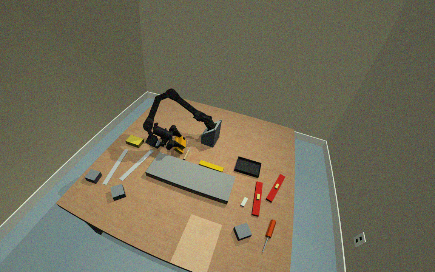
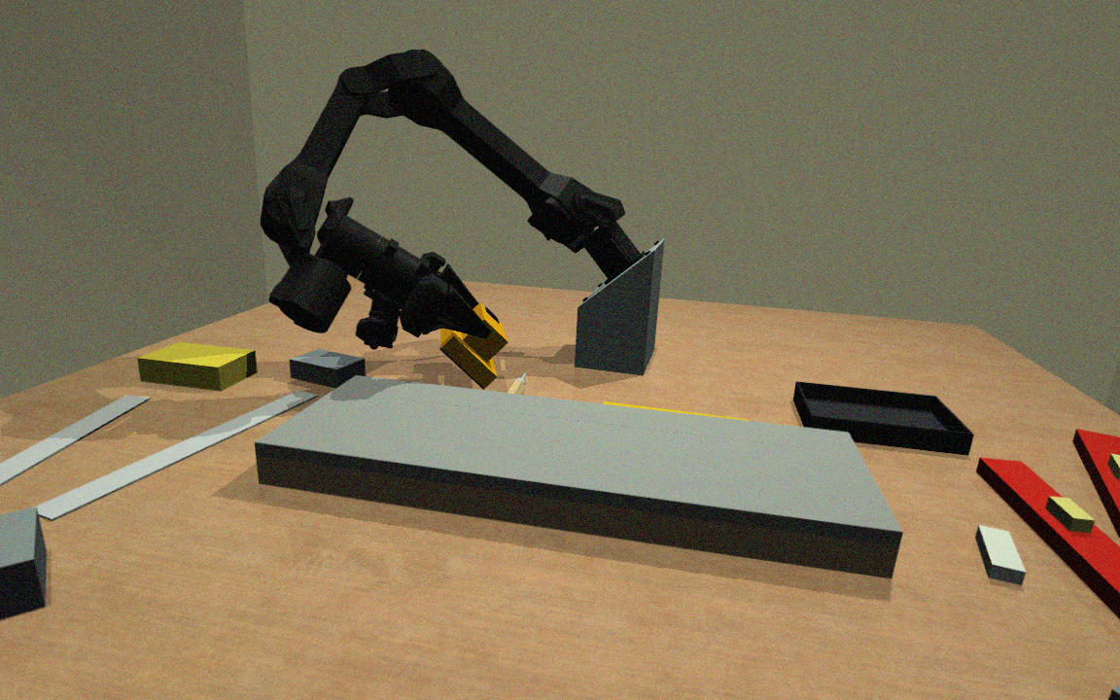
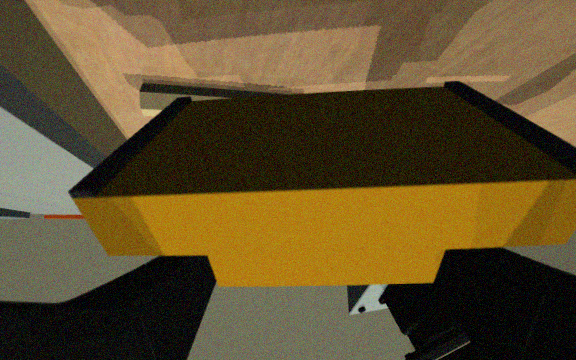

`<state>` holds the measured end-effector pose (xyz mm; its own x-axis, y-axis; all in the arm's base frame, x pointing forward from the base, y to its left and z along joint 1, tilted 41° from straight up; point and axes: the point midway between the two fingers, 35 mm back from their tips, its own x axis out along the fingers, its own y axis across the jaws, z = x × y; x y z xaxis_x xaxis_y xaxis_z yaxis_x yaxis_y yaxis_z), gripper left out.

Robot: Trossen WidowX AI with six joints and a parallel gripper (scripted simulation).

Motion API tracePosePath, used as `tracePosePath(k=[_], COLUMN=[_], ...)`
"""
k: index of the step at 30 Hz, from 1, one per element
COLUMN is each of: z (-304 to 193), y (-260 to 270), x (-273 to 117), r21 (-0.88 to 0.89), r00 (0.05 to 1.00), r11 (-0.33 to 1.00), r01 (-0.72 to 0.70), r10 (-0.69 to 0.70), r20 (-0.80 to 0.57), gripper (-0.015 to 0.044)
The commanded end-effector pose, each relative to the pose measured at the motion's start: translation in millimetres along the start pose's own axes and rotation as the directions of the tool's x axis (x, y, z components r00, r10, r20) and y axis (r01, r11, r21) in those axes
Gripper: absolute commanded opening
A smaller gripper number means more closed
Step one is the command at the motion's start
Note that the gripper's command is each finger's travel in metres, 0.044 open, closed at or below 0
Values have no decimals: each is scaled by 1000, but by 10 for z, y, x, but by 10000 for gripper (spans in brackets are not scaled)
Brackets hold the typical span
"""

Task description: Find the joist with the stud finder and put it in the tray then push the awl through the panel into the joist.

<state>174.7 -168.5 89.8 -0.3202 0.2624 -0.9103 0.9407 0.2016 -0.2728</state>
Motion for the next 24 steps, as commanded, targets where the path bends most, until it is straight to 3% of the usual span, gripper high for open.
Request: tracePosePath(k=[1, 24], z=[-169, 42], y=[20, 15], x=[-32, 77], r21=[1, 2], r00=[999, 999], r11=[1000, 1000], r01=[-20, -24], r10=[20, 24], r20=[-29, -32], gripper=[0, 0])
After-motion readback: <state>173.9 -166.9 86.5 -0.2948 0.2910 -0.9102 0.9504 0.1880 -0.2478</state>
